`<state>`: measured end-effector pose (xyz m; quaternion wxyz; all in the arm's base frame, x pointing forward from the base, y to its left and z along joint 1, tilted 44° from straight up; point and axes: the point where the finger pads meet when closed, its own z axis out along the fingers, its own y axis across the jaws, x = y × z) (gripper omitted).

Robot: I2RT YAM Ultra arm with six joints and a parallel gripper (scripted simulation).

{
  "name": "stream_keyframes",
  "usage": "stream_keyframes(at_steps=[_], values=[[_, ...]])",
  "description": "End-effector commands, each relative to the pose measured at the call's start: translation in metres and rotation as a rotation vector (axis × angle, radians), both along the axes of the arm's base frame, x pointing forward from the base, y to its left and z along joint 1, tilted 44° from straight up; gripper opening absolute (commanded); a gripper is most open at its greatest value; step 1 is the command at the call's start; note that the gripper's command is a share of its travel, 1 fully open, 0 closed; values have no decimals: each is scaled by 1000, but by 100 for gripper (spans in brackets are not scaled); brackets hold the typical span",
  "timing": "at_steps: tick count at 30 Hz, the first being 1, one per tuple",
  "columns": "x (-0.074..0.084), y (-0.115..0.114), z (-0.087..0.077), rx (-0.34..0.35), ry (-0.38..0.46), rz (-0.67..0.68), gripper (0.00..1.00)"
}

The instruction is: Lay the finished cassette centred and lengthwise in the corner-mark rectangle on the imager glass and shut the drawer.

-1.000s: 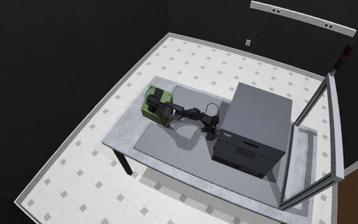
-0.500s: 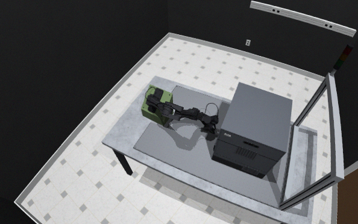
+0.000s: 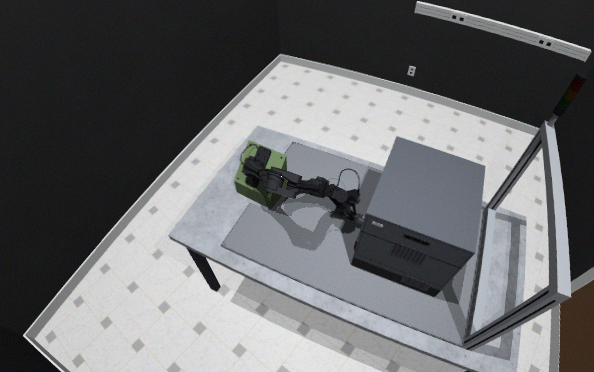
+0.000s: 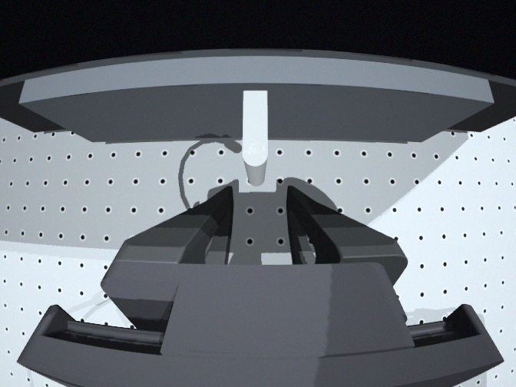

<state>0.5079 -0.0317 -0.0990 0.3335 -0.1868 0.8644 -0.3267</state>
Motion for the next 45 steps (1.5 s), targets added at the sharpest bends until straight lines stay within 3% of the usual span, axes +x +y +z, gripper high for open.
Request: stream_keyframes(at_steps=[1, 14, 16, 17, 18, 31, 33, 34, 35, 38, 41, 45], values=[[3, 18, 16, 13, -40, 26, 35], [-12, 24, 23, 10, -26, 24, 35], [-12, 24, 23, 10, -26, 24, 35], [-4, 27, 29, 18, -48, 29, 35], [-14, 26, 23, 11, -23, 27, 35], [-28, 32, 32, 7, -16, 24, 35], [-28, 32, 32, 7, -16, 24, 35], [-17, 36, 41, 18, -47, 29, 35], [-28, 34, 34, 10, -20, 26, 35], [-33, 34, 35, 7, -16, 23, 35], [-21, 39, 45, 20, -50, 30, 35], [-21, 39, 41, 18, -44, 31, 35]])
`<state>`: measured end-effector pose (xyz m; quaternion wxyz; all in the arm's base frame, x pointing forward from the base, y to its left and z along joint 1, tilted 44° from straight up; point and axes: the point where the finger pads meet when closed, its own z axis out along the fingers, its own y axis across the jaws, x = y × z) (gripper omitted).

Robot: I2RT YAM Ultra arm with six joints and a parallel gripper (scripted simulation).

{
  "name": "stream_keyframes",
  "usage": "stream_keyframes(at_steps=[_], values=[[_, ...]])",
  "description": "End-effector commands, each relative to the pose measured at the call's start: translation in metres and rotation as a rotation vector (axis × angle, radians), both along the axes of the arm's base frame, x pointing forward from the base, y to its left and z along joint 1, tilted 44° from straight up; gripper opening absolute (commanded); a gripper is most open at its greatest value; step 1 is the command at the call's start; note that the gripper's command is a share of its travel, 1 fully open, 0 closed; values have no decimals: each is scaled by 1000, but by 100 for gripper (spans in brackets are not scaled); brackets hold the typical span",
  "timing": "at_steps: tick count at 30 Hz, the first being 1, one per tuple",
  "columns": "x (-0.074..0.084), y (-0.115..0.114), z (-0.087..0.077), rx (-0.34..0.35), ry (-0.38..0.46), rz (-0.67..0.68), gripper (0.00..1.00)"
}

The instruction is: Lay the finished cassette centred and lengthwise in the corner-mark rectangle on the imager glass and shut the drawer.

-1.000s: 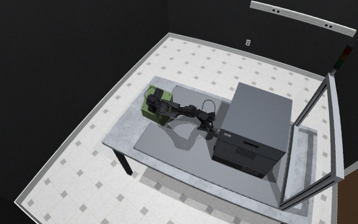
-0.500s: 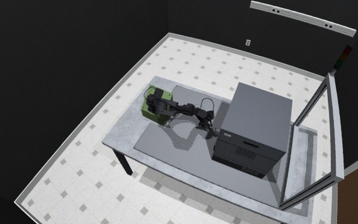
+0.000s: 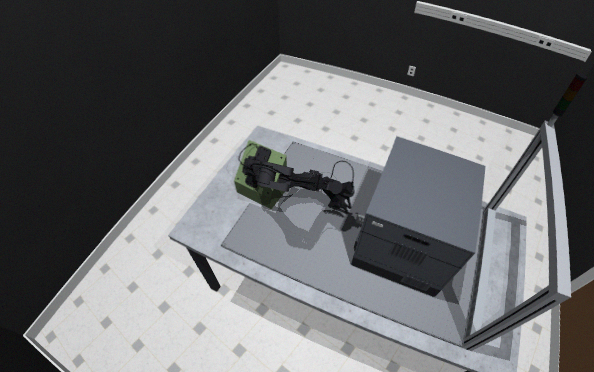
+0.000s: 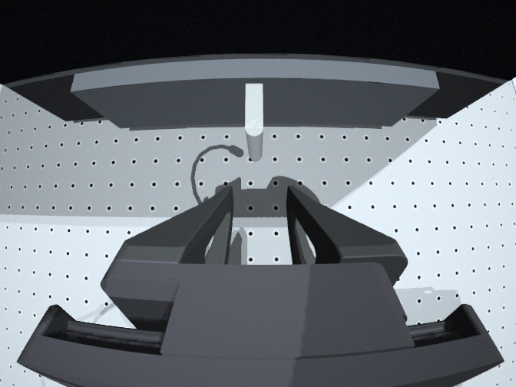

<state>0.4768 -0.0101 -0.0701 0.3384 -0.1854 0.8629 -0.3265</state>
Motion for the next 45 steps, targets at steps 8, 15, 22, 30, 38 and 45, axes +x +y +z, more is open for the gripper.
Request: stream_keyframes(at_steps=[8, 15, 22, 30, 38, 45], values=[[10, 17, 12, 15, -34, 30, 35], [10, 17, 12, 15, -34, 30, 35], [10, 17, 12, 15, -34, 30, 35], [10, 17, 12, 15, -34, 30, 35], [10, 17, 12, 15, -34, 30, 35], [-12, 16, 21, -4, 71, -94, 35]])
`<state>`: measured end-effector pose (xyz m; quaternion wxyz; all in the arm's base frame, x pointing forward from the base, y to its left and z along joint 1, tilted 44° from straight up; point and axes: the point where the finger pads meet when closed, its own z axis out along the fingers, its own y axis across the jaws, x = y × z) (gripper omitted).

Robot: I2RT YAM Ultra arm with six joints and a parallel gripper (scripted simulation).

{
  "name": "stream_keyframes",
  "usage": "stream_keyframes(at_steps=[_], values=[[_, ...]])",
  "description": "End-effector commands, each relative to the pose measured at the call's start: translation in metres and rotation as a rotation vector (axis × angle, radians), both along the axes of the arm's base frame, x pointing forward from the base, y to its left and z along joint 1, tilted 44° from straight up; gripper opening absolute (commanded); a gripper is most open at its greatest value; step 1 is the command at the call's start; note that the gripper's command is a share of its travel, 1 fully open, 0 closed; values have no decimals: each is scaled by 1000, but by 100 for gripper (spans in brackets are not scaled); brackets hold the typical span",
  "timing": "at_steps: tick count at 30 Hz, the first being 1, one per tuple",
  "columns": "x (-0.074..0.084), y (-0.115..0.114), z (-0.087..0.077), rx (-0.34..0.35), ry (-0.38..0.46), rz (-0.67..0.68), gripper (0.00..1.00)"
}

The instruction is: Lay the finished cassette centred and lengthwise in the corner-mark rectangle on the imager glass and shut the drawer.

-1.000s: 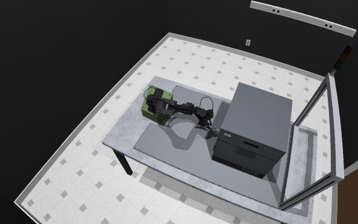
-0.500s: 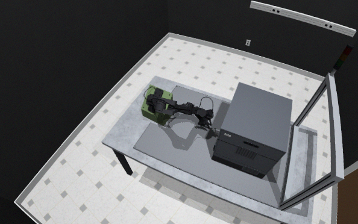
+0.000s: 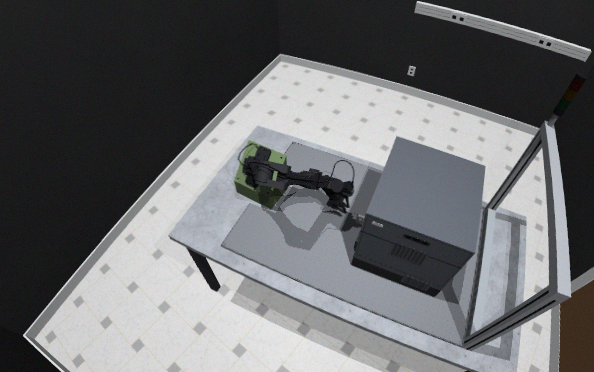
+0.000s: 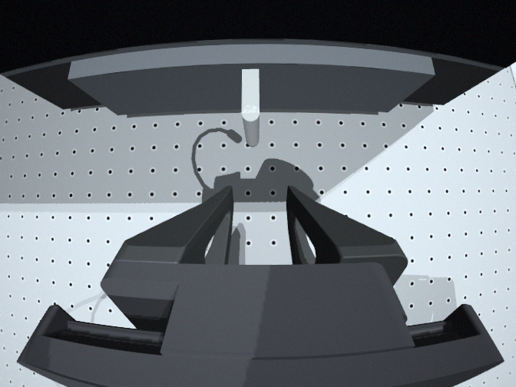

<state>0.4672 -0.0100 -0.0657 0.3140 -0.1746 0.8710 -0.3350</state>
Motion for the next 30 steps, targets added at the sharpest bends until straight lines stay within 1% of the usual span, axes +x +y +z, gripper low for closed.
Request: stream_keyframes(at_steps=[1, 5, 6, 9, 11, 14, 20, 21, 25, 26, 28, 29, 30], values=[[-7, 16, 17, 4, 57, -73, 35], [-27, 16, 19, -8, 153, -164, 35], [-38, 14, 5, -25, 210, -188, 35], [-53, 14, 6, -37, 281, -256, 35], [-53, 14, 6, -37, 281, -256, 35], [-69, 16, 6, -33, 361, -321, 35], [-99, 15, 9, -55, 504, -461, 35], [-104, 15, 10, -57, 518, -474, 35], [-124, 14, 12, -57, 518, -475, 35], [-138, 11, 9, -71, 539, -477, 35], [-138, 11, 9, -71, 539, -477, 35], [-143, 11, 18, -61, 524, -475, 35], [-148, 10, 19, -61, 524, -476, 35]])
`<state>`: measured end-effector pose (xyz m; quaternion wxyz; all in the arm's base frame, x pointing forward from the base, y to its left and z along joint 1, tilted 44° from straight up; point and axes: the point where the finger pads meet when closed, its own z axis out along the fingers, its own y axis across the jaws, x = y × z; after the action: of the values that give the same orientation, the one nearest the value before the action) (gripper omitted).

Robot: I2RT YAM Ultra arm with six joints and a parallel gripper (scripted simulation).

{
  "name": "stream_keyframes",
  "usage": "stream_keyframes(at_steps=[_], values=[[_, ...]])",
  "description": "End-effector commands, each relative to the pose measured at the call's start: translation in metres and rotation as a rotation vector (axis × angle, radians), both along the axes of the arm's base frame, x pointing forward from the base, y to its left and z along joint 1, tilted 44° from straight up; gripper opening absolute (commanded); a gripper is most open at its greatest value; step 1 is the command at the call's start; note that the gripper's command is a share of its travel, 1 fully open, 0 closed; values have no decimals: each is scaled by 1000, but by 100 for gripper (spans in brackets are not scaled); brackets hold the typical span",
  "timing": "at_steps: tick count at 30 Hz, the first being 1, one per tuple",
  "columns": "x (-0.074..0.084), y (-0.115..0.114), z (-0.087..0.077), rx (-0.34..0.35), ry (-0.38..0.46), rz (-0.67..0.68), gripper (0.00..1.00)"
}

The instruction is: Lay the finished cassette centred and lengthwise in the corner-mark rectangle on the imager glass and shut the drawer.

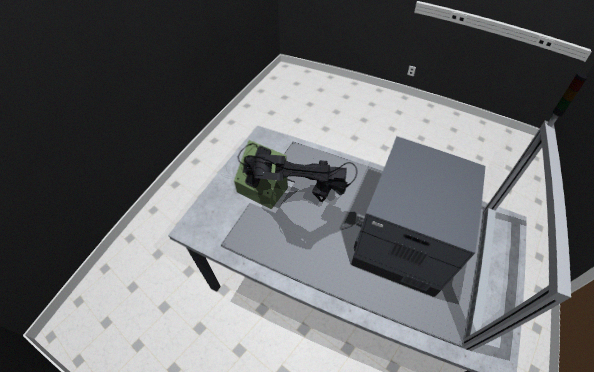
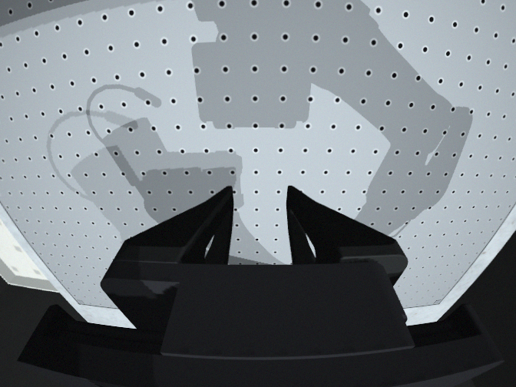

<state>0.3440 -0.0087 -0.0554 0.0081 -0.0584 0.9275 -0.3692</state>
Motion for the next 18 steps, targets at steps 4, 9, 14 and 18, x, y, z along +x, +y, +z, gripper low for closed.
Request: stream_keyframes(at_steps=[4, 9, 14, 18], values=[[-45, 8, 10, -1, 36, -19, 35], [-65, 10, 11, 9, 13, -20, 35], [-51, 15, 16, 18, -30, -17, 35], [-58, 12, 11, 5, -3, -16, 35]])
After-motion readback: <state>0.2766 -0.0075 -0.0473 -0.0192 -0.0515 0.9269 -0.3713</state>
